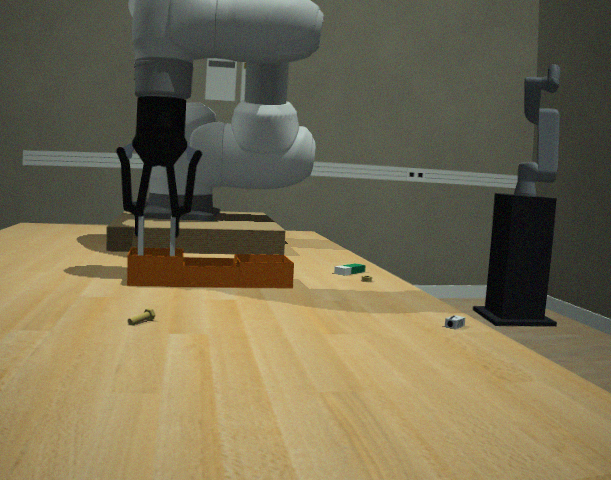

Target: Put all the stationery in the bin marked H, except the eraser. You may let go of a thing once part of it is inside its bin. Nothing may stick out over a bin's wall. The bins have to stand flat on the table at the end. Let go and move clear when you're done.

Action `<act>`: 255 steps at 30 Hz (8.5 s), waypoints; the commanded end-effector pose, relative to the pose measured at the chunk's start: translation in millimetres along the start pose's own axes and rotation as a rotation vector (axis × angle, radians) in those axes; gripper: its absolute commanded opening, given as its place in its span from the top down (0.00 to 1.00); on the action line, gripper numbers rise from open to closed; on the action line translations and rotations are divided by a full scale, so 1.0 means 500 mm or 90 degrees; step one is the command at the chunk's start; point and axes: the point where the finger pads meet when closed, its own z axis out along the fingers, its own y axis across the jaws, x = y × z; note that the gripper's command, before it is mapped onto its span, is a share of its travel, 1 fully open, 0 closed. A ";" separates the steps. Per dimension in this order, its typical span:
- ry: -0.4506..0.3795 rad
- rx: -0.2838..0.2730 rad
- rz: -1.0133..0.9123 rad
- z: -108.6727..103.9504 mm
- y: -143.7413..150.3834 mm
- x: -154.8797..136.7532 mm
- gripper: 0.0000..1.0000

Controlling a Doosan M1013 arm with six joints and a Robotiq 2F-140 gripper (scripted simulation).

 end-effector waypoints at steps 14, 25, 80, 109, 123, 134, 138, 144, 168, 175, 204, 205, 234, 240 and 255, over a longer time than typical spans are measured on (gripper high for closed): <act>0.000 0.000 0.000 -0.067 0.000 0.000 0.65; 0.000 0.000 0.154 -0.068 -0.067 0.051 0.74; 0.000 0.000 0.613 -0.078 -0.716 0.546 0.74; 0.000 0.000 0.613 -0.078 -0.739 0.564 0.74; 0.000 0.000 0.613 -0.038 -0.738 0.563 0.74; 0.000 0.000 0.613 0.040 -0.738 0.563 0.74; 0.000 0.000 0.613 0.048 -0.738 0.563 0.74; 0.000 0.000 0.613 0.058 -0.738 0.563 0.74; 0.000 0.000 0.613 0.064 -0.738 0.563 0.85; 0.000 0.000 0.613 0.064 -0.738 0.563 0.85; 0.000 0.000 0.613 -0.030 -0.738 0.563 0.85; 0.000 0.000 0.613 -0.036 -0.738 0.563 0.85; 0.000 0.000 0.613 -0.069 -0.652 0.498 0.85; 0.000 0.000 0.613 -0.069 -0.595 0.454 0.85; 0.000 0.000 0.613 -0.069 -0.471 0.359 0.85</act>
